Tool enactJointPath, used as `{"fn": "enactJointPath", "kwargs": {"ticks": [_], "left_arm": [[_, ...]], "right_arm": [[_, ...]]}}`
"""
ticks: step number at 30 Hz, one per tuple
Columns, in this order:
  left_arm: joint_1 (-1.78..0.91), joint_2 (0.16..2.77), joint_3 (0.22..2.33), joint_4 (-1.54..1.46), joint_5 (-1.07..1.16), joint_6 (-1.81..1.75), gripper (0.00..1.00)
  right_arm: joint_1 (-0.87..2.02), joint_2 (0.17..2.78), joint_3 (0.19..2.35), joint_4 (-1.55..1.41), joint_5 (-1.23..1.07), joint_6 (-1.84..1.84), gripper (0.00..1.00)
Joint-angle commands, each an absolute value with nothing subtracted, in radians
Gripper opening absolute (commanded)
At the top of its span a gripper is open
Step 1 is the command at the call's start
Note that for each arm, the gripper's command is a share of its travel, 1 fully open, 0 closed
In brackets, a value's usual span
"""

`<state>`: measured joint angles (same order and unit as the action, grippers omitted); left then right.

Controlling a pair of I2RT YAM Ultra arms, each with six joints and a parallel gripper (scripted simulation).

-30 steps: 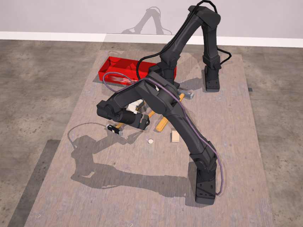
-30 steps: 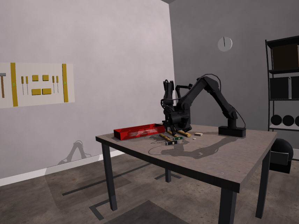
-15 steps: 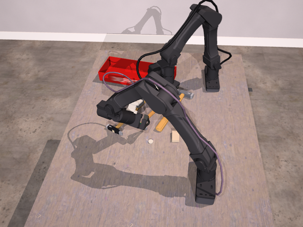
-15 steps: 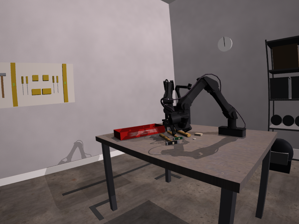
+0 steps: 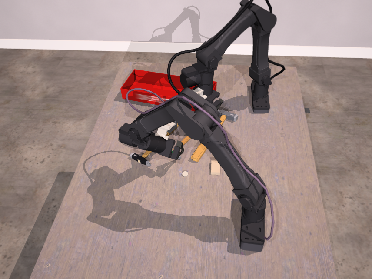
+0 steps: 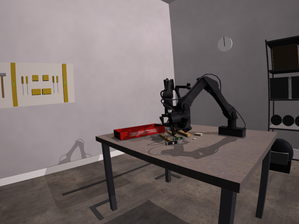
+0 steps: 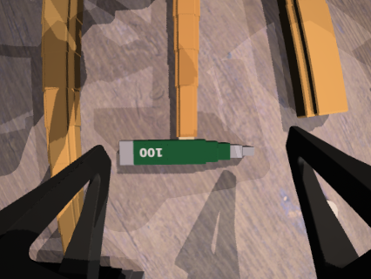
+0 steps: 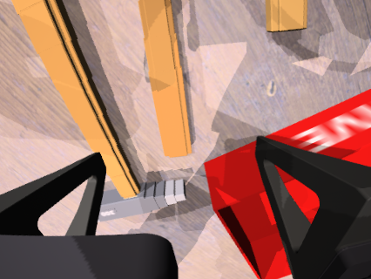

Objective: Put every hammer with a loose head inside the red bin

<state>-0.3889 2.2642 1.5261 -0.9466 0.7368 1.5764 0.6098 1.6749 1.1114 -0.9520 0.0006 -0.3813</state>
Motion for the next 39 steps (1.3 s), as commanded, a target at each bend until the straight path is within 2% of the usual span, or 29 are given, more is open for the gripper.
{"fn": "enactJointPath", "kwargs": {"ticks": [1,8,9,13,27,39], "left_arm": [[-0.383,2.253,1.53,-0.951,0.763,1.583,1.0],[-0.383,2.253,1.53,-0.951,0.763,1.583,1.0],[-0.383,2.253,1.53,-0.951,0.763,1.583,1.0],[-0.4,2.237,1.513,-0.942,0.704,1.533,0.55],[-0.557,2.126,1.448,-0.856,0.451,1.3,0.55],[-0.695,1.983,1.333,-0.828,0.179,1.115,0.55]], "right_arm": [[0.615,1.656,1.149,-1.023,-0.003,-0.386,1.0],[0.61,1.682,1.139,-1.033,-0.002,-0.395,1.0],[0.61,1.681,1.138,-1.035,-0.013,-0.403,0.89],[0.624,1.652,1.113,-1.068,-0.063,-0.514,0.46],[0.717,1.54,0.979,-1.143,-0.161,-0.985,0.46],[0.823,1.429,0.848,-1.053,-0.088,-1.416,0.46]]}}
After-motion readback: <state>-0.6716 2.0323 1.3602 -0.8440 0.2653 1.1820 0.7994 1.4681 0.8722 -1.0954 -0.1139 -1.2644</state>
